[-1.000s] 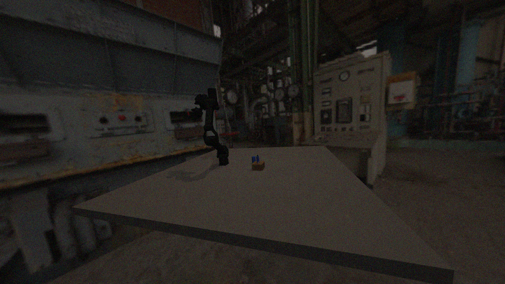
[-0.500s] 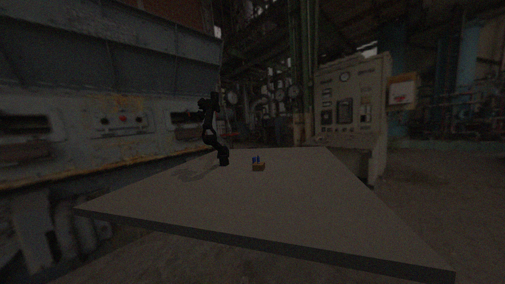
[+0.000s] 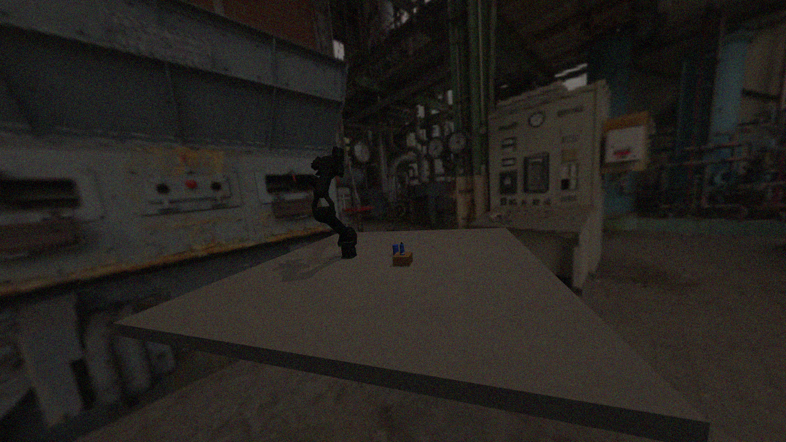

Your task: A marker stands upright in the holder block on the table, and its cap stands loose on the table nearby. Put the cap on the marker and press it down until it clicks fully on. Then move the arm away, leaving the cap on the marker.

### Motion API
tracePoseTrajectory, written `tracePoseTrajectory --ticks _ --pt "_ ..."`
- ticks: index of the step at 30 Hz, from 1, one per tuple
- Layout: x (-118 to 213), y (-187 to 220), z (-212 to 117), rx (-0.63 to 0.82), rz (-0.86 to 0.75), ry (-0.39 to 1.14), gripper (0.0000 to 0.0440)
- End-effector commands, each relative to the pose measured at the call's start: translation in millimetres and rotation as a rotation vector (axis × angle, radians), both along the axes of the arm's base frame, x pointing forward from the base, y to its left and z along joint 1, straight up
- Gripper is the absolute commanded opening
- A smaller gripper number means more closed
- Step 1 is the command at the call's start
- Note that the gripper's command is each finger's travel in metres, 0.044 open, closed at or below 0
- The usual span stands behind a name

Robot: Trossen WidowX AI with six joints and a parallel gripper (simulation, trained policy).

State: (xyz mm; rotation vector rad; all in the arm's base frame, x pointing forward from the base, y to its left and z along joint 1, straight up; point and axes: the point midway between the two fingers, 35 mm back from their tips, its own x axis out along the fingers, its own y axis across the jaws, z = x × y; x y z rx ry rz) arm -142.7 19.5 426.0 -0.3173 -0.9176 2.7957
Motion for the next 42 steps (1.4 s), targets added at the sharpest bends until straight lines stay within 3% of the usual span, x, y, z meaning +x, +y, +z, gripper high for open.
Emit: tracePoseTrajectory --ticks 1,42 --pt "0 9 -6 -0.024 -0.023 -0.015 0.0312" --pt "31 108 -68 -0.246 -0.297 -0.190 0.0318"
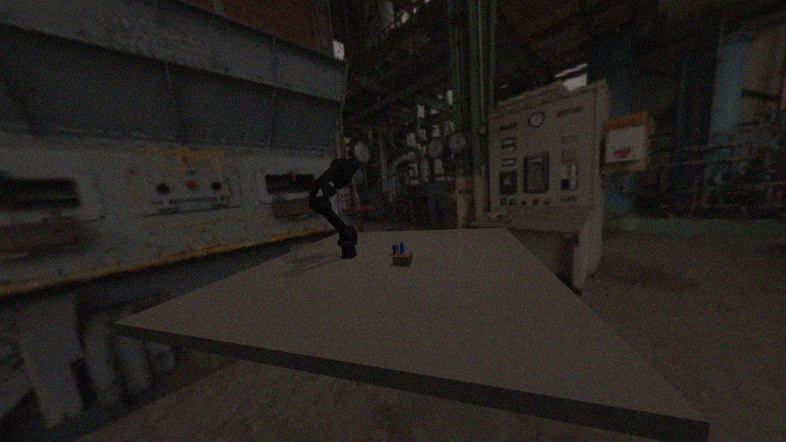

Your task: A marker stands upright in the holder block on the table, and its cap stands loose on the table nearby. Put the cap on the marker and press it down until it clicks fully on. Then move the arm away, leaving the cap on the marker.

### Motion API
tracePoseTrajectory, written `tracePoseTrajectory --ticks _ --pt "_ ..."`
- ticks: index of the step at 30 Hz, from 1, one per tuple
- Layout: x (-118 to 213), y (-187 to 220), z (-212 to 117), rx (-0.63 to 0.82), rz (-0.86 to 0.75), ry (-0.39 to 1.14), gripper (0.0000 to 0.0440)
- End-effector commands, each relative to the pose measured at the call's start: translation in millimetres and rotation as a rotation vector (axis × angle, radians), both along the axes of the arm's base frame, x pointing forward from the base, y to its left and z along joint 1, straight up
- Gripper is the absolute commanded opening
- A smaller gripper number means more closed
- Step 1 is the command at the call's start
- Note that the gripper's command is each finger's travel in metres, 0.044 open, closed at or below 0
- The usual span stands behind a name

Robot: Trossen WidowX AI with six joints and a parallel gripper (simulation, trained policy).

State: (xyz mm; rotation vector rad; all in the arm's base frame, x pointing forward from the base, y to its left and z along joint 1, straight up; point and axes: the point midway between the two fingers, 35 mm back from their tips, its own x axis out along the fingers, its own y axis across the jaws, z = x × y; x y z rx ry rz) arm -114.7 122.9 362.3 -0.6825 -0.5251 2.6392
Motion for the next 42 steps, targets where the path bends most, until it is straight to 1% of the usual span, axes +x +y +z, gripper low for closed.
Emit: tracePoseTrajectory --ticks 1,21,42 --pt "4 7 -5 -0.017 -0.020 -0.017 0.0318" --pt "38 45 -34 -0.111 -0.142 -0.106 0.0320" --pt "84 75 -62 -0.206 -0.262 -0.195 0.0322"
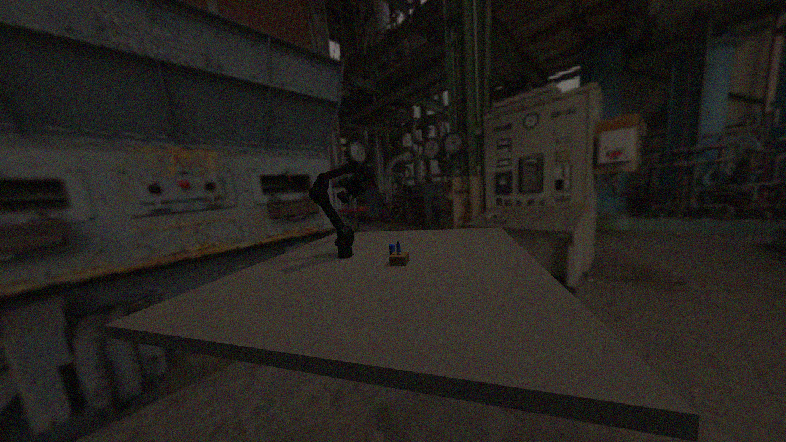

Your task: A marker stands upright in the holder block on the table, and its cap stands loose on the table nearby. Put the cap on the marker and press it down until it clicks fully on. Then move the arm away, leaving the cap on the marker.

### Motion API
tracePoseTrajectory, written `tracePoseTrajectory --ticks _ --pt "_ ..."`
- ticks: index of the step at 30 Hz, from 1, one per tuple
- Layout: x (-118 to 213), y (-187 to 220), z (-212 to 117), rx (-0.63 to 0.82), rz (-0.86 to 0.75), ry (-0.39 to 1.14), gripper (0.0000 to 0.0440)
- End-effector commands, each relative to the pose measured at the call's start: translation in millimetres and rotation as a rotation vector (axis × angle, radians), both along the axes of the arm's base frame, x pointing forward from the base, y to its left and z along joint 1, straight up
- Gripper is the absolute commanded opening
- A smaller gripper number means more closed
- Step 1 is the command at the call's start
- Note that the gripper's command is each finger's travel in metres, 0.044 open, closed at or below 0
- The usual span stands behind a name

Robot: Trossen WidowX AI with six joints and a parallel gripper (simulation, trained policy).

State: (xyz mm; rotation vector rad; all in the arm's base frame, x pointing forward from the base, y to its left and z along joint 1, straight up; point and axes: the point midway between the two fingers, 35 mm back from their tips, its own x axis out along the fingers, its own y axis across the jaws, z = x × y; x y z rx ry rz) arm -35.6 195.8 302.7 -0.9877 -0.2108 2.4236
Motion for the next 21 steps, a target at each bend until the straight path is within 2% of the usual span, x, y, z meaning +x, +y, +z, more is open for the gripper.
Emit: tracePoseTrajectory --ticks 1,21 --pt "7 3 -4 -0.014 -0.015 -0.016 0.0322" --pt "60 18 -28 -0.103 -0.123 -0.091 0.0323"
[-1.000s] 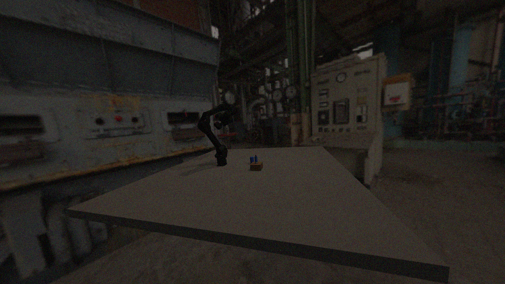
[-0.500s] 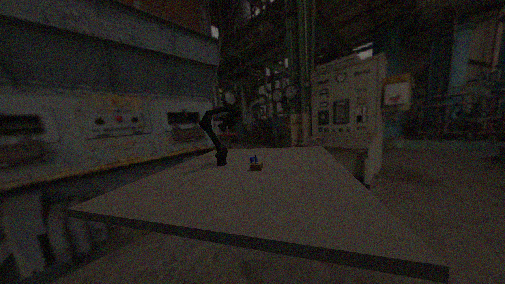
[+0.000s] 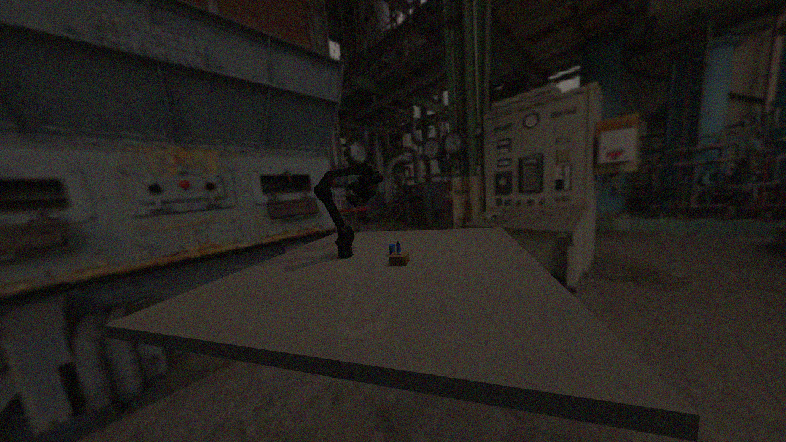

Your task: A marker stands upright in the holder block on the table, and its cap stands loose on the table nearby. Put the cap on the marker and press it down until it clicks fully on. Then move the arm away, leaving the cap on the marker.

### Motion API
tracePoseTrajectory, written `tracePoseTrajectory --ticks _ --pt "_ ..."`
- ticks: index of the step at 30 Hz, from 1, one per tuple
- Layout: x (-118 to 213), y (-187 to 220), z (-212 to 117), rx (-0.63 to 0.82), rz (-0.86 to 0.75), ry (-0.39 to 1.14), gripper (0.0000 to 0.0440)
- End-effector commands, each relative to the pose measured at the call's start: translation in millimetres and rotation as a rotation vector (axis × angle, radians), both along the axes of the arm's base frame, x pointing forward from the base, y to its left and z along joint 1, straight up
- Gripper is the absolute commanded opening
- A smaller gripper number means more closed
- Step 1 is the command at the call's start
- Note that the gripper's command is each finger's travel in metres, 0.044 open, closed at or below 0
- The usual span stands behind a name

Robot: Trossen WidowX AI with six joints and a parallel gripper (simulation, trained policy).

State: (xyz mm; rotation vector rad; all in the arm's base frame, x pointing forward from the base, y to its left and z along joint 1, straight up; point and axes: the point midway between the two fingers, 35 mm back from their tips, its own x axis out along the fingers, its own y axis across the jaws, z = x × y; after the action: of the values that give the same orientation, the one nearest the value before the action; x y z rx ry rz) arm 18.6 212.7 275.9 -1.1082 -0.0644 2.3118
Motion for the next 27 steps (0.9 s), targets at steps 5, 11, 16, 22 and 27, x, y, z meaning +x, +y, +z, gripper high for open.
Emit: tracePoseTrajectory --ticks 5,11,16,22,27 --pt "20 2 -7 -0.030 -0.035 -0.029 0.0323" --pt "37 2 -14 -0.057 -0.067 -0.049 0.0324" --pt "51 2 -19 -0.079 -0.093 -0.064 0.0324" --pt "68 -1 -25 -0.106 -0.124 -0.082 0.0324" --pt "83 -4 -30 -0.128 -0.151 -0.097 0.0324"
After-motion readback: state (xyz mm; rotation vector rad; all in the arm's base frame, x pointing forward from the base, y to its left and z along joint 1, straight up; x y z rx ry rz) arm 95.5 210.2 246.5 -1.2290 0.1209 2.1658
